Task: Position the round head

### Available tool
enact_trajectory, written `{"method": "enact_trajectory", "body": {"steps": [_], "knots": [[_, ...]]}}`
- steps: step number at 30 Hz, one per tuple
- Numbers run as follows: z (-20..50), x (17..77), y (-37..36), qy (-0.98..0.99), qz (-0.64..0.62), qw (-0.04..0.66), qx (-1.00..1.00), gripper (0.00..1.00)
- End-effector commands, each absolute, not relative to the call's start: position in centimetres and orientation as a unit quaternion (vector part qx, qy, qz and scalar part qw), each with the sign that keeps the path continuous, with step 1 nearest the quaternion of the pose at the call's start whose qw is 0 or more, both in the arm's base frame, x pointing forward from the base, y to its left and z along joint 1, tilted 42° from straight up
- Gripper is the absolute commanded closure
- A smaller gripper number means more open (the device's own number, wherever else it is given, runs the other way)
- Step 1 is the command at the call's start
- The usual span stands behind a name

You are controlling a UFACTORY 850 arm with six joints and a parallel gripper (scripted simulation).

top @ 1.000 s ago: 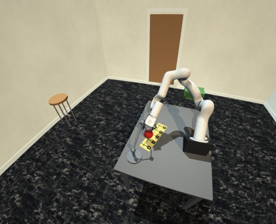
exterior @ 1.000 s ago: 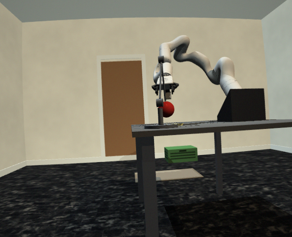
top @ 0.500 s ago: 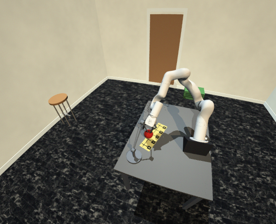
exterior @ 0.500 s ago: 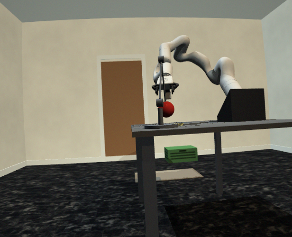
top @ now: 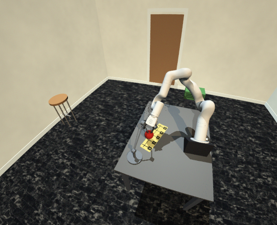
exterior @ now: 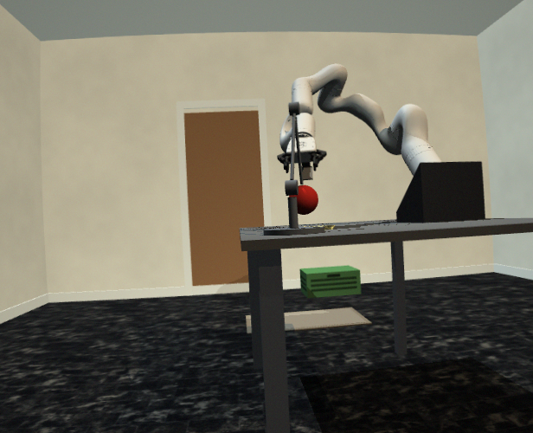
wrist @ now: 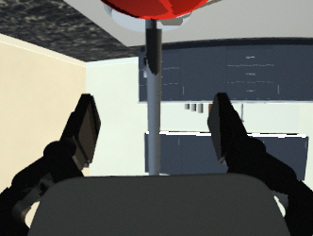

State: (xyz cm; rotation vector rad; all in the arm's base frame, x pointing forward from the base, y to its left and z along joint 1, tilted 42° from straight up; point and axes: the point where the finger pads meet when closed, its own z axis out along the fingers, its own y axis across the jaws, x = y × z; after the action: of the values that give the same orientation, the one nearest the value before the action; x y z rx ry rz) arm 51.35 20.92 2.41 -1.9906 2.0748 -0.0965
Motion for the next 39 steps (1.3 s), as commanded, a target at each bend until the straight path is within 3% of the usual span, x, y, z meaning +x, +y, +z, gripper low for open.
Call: {"method": "enact_trajectory", "body": {"steps": [1, 27, 39], "knots": [[4.2, 51.0, 20.8, 0.714, -0.033, 0.133, -0.686, 0.0], [13.4, 48.7, 19.5, 0.715, -0.043, 0.136, -0.685, 0.0], [12.9, 48.8, 19.6, 0.715, -0.056, 0.141, -0.683, 0.0]]}}
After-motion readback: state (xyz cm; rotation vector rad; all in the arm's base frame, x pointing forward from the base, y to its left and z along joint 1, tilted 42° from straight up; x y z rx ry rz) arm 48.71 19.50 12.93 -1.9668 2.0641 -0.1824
